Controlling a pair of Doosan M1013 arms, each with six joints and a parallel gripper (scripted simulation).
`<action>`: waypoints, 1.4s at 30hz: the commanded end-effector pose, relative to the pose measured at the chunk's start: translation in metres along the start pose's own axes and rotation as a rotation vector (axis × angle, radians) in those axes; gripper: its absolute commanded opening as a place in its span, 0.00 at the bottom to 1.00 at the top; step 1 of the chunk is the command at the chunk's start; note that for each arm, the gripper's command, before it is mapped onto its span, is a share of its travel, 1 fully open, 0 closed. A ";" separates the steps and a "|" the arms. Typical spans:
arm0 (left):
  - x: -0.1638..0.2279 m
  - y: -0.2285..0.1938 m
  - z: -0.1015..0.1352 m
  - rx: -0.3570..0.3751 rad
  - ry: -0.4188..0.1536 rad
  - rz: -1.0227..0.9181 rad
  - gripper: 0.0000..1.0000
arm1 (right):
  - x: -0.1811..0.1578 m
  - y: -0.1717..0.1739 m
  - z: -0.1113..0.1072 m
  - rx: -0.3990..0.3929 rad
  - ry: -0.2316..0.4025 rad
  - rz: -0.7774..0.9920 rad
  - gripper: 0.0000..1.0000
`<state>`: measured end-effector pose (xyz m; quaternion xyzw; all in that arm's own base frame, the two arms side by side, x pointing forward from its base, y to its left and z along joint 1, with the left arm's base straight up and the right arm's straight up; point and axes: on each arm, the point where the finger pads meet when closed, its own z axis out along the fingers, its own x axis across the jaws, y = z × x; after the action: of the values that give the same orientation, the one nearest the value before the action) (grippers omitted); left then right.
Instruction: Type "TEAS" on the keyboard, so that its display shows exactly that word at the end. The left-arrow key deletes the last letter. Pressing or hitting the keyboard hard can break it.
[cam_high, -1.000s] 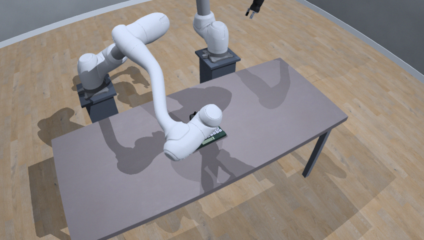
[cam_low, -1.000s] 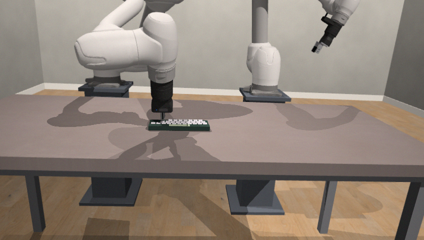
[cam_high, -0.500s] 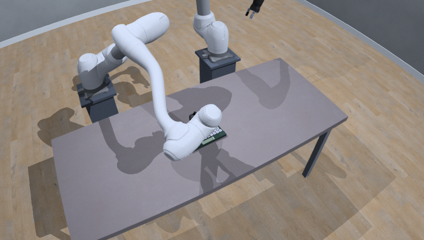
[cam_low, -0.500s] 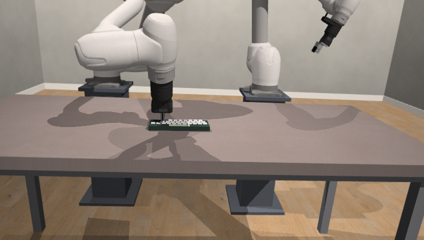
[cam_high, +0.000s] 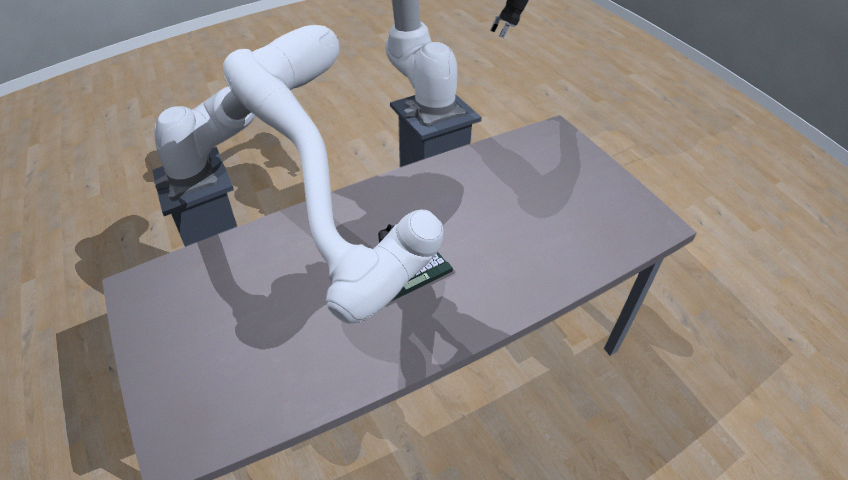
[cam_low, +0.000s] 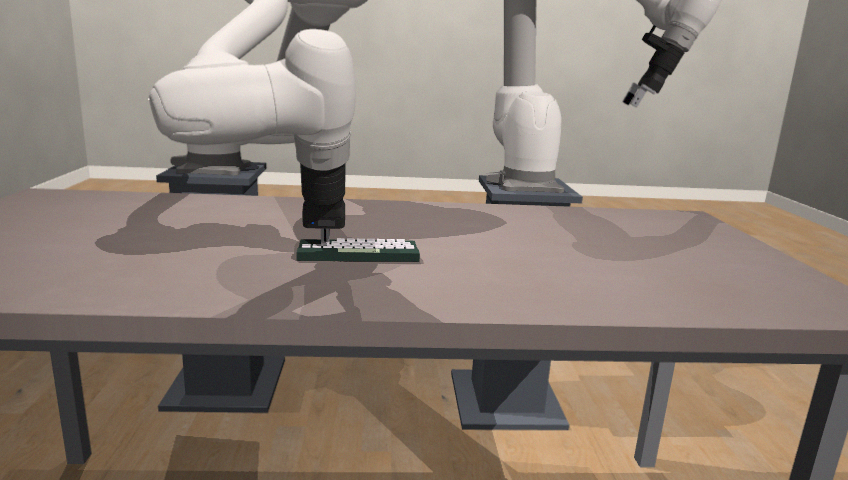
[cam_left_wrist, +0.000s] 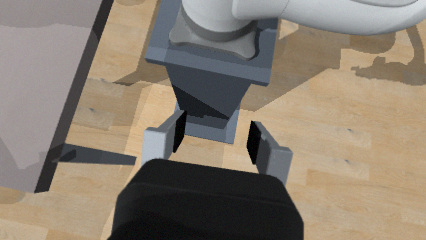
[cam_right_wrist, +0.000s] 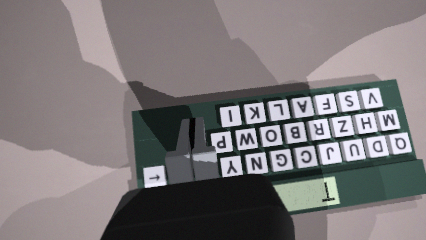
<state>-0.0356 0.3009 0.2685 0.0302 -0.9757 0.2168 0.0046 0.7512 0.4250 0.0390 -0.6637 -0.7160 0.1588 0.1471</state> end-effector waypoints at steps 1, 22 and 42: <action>0.000 0.000 0.000 -0.001 0.000 0.000 1.00 | 0.000 0.000 -0.002 -0.003 0.001 -0.001 0.00; 0.000 0.000 0.000 -0.001 0.000 0.000 1.00 | 0.000 0.001 0.001 -0.003 0.001 -0.001 0.00; 0.000 0.000 0.000 -0.001 0.000 0.000 1.00 | 0.000 -0.003 -0.008 -0.003 0.001 -0.001 0.00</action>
<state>-0.0357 0.3009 0.2685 0.0302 -0.9757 0.2168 0.0046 0.7511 0.4249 0.0414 -0.6636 -0.7161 0.1589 0.1472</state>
